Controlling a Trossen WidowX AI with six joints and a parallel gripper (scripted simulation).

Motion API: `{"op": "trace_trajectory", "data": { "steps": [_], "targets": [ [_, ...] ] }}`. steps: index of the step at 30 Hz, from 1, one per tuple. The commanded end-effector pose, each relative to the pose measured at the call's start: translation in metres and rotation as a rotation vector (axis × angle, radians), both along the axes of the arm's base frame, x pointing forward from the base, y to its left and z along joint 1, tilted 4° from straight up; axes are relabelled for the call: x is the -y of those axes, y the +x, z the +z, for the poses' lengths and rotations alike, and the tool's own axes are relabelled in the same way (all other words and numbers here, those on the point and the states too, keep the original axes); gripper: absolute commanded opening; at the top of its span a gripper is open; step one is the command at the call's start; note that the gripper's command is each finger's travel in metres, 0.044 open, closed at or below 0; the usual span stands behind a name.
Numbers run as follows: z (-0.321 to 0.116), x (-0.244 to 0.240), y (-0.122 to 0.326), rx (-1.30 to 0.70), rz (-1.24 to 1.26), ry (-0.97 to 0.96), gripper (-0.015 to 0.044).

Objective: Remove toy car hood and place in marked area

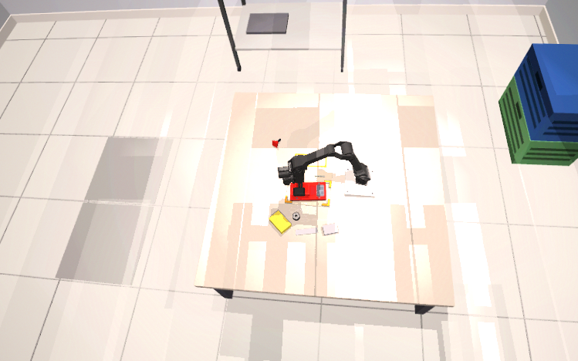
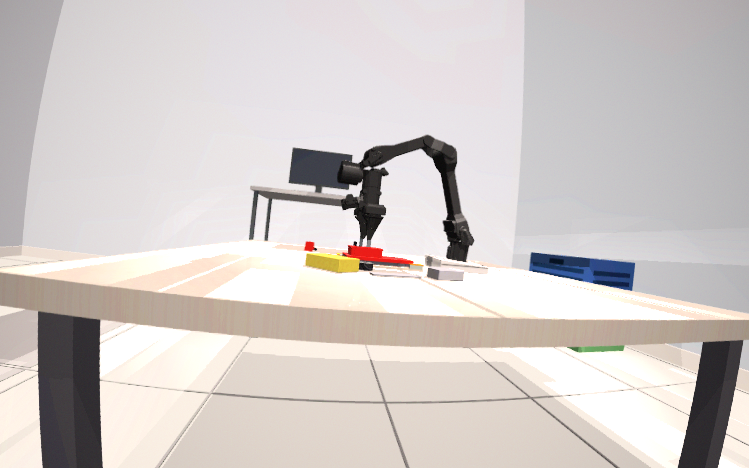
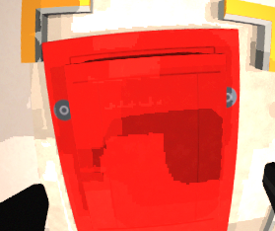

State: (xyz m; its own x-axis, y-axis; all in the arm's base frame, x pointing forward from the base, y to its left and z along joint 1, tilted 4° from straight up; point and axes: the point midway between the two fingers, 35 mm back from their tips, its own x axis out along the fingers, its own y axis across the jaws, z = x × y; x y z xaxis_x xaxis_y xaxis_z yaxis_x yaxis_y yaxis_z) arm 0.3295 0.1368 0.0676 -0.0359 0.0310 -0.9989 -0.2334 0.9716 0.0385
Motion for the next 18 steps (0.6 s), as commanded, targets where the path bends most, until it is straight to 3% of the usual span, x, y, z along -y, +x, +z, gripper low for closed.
{"op": "trace_trajectory", "data": {
  "steps": [1, 18],
  "targets": [
    [-0.005, 0.0, -0.001, -0.005, -0.006, 0.003, 0.044],
    [-0.02, 0.0, -0.002, -0.005, -0.006, 0.003, 0.044]
  ]
}}
